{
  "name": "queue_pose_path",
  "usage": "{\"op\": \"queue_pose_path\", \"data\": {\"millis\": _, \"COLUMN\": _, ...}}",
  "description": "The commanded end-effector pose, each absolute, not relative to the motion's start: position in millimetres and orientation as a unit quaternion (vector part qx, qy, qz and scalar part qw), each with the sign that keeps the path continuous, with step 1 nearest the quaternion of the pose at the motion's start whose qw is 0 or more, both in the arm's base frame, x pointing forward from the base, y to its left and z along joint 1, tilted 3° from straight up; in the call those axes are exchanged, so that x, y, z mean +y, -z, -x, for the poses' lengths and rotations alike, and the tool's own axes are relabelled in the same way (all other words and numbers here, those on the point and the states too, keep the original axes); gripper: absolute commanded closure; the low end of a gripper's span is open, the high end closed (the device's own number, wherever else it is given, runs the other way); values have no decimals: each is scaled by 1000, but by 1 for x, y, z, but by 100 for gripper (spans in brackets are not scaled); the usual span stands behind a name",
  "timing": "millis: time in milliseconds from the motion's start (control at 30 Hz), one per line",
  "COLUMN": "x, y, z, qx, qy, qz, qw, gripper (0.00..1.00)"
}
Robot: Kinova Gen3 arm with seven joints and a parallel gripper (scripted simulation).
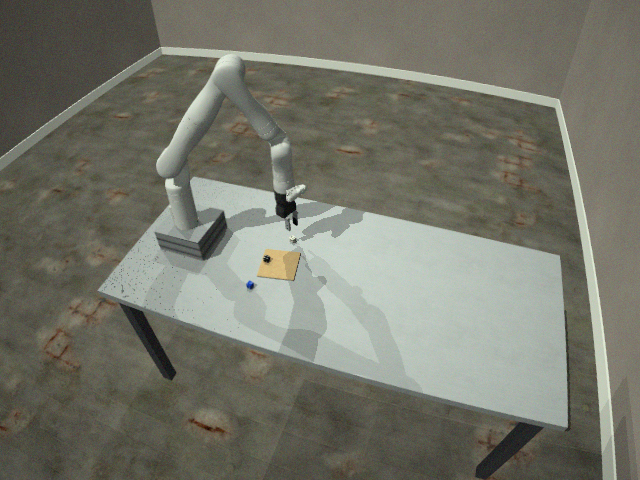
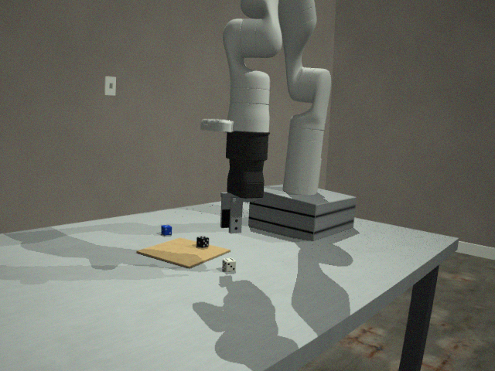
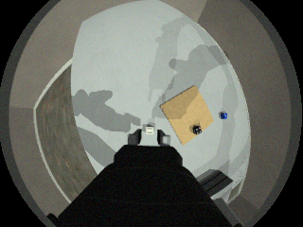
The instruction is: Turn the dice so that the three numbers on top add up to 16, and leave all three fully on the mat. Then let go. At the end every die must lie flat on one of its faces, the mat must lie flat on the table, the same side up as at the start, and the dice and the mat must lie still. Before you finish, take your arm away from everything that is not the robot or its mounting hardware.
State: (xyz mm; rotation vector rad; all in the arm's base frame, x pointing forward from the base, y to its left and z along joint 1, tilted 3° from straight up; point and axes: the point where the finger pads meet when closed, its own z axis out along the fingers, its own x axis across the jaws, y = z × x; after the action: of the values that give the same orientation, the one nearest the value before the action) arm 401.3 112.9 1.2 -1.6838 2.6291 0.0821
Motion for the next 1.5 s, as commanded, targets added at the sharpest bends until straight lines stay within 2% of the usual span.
{"op": "queue_pose_path", "data": {"millis": 0, "x": 113, "y": 1, "z": -401, "qx": 842, "qy": -26, "qz": 539, "qw": 9, "gripper": 30}}
{"op": "queue_pose_path", "data": {"millis": 1467, "x": 115, "y": 47, "z": -401, "qx": 842, "qy": -26, "qz": 539, "qw": 9, "gripper": 30}}
